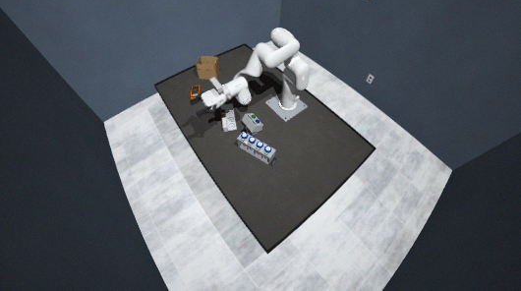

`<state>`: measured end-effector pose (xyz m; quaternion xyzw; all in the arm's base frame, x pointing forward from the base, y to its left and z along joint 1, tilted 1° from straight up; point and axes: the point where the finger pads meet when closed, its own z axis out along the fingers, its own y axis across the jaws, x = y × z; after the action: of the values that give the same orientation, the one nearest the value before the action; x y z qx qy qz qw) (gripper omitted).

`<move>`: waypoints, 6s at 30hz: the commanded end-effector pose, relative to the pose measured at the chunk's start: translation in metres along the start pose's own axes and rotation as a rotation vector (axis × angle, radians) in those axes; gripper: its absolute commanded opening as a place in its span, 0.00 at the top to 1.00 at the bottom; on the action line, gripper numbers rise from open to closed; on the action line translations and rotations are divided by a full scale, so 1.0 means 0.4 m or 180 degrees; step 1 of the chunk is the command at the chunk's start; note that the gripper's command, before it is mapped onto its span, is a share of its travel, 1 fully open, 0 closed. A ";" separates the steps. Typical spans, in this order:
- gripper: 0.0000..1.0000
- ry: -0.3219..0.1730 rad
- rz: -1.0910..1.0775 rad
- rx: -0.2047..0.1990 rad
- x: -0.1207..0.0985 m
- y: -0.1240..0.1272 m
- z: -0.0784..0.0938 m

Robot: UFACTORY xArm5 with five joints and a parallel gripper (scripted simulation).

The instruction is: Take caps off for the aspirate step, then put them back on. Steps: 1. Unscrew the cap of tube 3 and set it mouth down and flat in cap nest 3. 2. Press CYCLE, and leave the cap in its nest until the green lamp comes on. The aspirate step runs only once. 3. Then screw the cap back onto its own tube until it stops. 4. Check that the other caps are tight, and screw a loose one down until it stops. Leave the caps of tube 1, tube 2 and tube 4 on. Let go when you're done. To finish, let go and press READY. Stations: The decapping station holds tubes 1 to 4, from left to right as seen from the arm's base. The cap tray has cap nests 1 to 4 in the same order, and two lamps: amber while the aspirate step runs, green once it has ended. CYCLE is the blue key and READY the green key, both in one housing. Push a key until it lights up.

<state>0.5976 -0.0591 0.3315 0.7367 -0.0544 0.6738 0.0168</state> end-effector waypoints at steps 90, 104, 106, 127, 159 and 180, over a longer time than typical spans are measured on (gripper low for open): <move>0.54 -0.2810 -0.0186 0.0072 -0.224 -0.071 -0.099; 0.54 -0.3566 -0.0258 0.0093 -0.253 -0.081 -0.217; 0.54 -0.3566 -0.0258 0.0093 -0.254 -0.082 -0.228; 0.54 -0.4510 -0.0359 0.0115 -0.256 -0.087 -0.429; 0.54 -0.4464 -0.1474 0.1115 -0.445 -0.102 -0.494; 0.54 -0.4332 -0.2286 0.1849 -0.445 -0.102 -0.494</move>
<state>0.3896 0.0109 0.1730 0.9428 0.3327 0.0189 0.0061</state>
